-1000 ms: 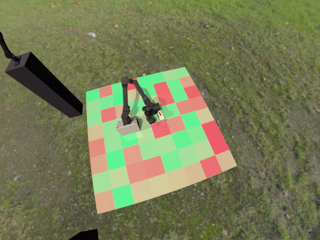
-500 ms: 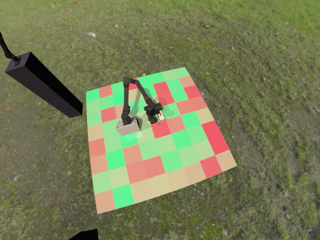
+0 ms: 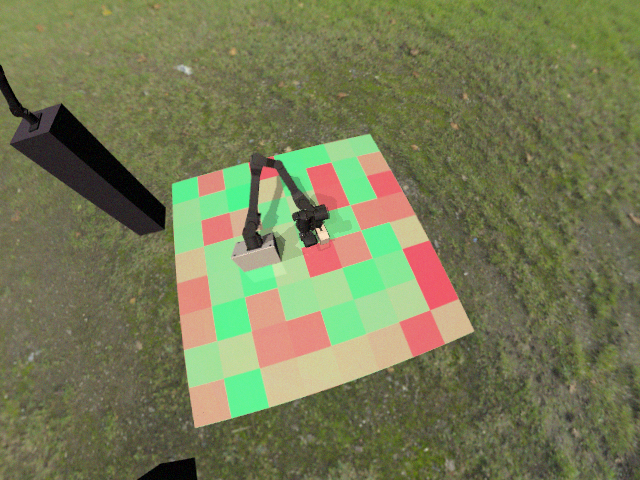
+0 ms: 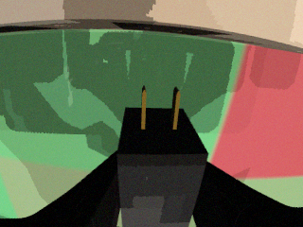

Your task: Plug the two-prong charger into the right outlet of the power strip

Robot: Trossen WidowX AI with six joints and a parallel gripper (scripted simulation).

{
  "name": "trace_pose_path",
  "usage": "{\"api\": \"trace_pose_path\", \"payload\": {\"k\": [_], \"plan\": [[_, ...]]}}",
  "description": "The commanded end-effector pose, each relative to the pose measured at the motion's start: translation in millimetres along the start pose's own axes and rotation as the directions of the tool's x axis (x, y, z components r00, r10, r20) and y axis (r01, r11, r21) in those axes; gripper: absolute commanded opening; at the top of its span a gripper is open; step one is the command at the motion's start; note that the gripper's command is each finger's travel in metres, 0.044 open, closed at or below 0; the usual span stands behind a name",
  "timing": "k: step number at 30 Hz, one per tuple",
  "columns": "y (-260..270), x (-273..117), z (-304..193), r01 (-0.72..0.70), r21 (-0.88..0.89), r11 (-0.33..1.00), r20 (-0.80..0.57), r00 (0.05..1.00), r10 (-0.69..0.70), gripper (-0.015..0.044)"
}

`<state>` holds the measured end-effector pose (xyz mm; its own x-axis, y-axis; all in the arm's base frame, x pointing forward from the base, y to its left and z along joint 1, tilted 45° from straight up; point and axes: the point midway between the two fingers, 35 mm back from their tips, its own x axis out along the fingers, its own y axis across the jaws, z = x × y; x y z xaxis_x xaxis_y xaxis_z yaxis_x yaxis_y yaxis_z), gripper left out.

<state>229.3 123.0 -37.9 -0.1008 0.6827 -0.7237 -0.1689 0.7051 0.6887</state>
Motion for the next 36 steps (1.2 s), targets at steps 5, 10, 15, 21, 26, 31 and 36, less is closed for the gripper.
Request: {"api": "trace_pose_path", "payload": {"k": [5, 10, 15, 21, 26, 31, 36], "plan": [[0.1, 2.3, 9.1, -0.007, 0.021, 1.0, -0.003, 1.0, 0.007, 0.0], [0.3, 2.9, 11.9, -0.007, 0.025, 1.0, -0.002, 1.0, 0.007, 0.0], [0.4, 2.9, 12.1, -0.007, 0.025, 1.0, -0.002, 1.0, 0.007, 0.0], [0.8, 3.0, 12.1, -0.007, 0.025, 1.0, -0.002, 1.0, 0.007, 0.0], [1.2, 2.9, 12.1, -0.007, 0.025, 1.0, -0.002, 1.0, 0.007, 0.0], [1.3, 2.9, 12.3, -0.007, 0.025, 1.0, -0.002, 1.0, 0.007, 0.0], [1.4, 2.8, 13.6, -0.007, 0.025, 1.0, -0.002, 1.0, 0.007, 0.0]]}}
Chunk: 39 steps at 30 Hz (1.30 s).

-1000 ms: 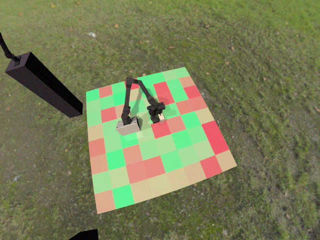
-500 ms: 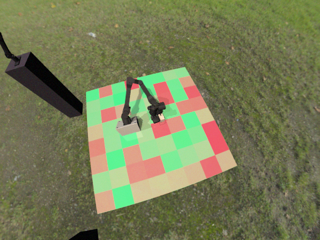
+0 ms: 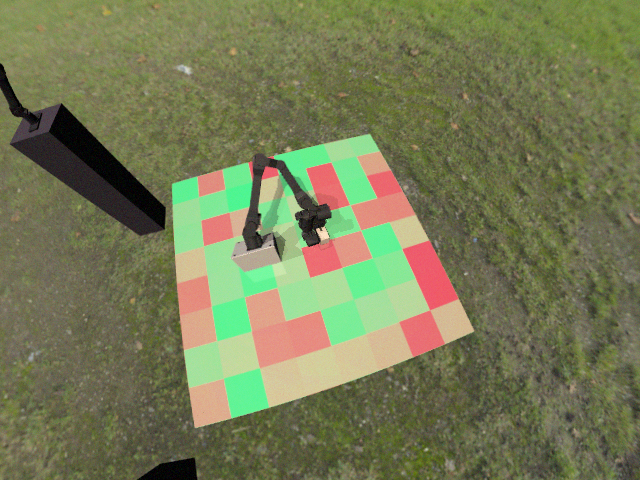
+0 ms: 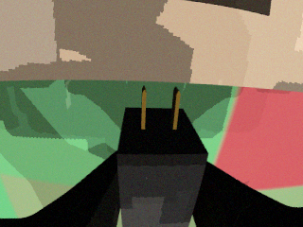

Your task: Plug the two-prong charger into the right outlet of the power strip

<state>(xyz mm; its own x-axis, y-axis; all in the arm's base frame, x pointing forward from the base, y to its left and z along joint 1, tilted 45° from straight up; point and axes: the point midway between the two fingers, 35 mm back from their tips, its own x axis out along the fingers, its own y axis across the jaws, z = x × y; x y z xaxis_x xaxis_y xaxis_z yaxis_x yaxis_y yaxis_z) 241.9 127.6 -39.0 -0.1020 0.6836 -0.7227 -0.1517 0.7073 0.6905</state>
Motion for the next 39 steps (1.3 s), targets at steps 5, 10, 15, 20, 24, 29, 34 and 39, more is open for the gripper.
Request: {"api": "trace_pose_path", "payload": {"k": [5, 10, 15, 20, 24, 29, 34, 39], "plan": [[1.1, 0.0, 2.3, -0.006, 0.008, 1.0, -0.002, 1.0, 0.006, 0.0], [1.1, -0.1, 3.9, -0.006, 0.008, 1.0, -0.001, 1.0, 0.006, 0.0], [1.1, -0.2, 5.4, -0.006, 0.008, 1.0, -0.001, 1.0, 0.006, 0.0], [1.1, -0.3, 7.0, -0.006, 0.008, 1.0, -0.001, 1.0, 0.006, 0.0], [1.1, -0.4, 7.6, -0.006, 0.008, 1.0, -0.001, 1.0, 0.006, 0.0], [1.1, -0.4, 7.9, -0.006, 0.008, 1.0, -0.001, 1.0, 0.006, 0.0], [1.0, -0.4, 9.2, -0.006, 0.008, 1.0, -0.001, 1.0, 0.006, 0.0], [1.0, -0.5, 11.0, -0.006, 0.008, 1.0, -0.001, 1.0, 0.006, 0.0]]}}
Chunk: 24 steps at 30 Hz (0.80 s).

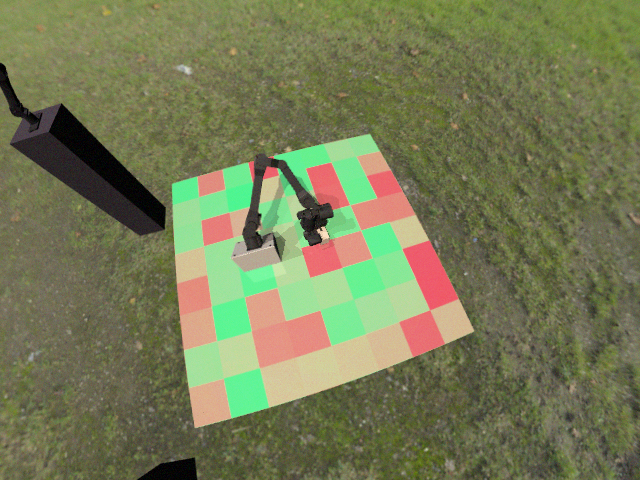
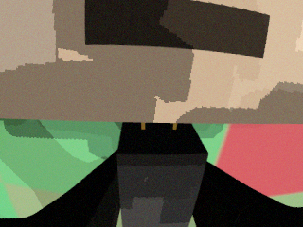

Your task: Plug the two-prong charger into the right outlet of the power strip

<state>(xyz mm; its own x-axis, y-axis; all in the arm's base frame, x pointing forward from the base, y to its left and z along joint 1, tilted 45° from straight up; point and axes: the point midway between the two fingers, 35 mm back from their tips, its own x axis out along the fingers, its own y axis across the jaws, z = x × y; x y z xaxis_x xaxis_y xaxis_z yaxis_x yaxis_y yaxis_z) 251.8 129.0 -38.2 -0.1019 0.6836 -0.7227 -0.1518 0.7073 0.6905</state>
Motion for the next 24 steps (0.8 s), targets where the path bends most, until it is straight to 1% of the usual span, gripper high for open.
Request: {"api": "trace_pose_path", "payload": {"k": [1, 24], "plan": [[0.9, 0.0, 1.4, -0.006, 0.008, 1.0, -0.001, 1.0, 0.006, 0.0], [1.0, -0.6, 9.2, -0.006, 0.007, 1.0, -0.001, 1.0, 0.006, 0.0]]}}
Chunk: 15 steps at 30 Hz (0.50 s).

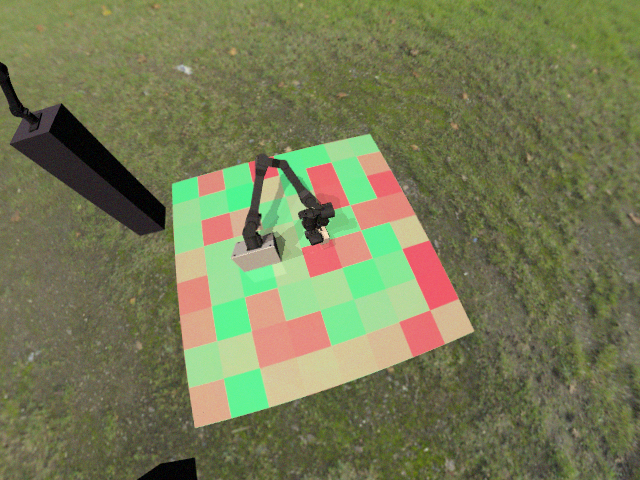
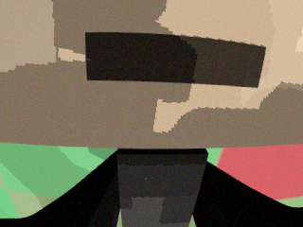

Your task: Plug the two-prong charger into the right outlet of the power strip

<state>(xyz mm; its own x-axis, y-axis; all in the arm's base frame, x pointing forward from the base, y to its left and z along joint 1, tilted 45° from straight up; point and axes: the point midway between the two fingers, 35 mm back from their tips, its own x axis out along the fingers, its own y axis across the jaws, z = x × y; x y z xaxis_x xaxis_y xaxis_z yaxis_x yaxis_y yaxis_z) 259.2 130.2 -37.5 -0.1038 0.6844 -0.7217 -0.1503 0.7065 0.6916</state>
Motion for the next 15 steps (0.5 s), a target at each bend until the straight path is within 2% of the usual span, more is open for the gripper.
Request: {"api": "trace_pose_path", "payload": {"k": [1, 15], "plan": [[0.8, -0.2, 2.1, -0.004, 0.006, 1.0, 0.001, 1.0, 0.004, 0.0], [0.9, -0.8, 7.5, -0.004, 0.006, 1.0, 0.001, 1.0, 0.004, 0.0]]}}
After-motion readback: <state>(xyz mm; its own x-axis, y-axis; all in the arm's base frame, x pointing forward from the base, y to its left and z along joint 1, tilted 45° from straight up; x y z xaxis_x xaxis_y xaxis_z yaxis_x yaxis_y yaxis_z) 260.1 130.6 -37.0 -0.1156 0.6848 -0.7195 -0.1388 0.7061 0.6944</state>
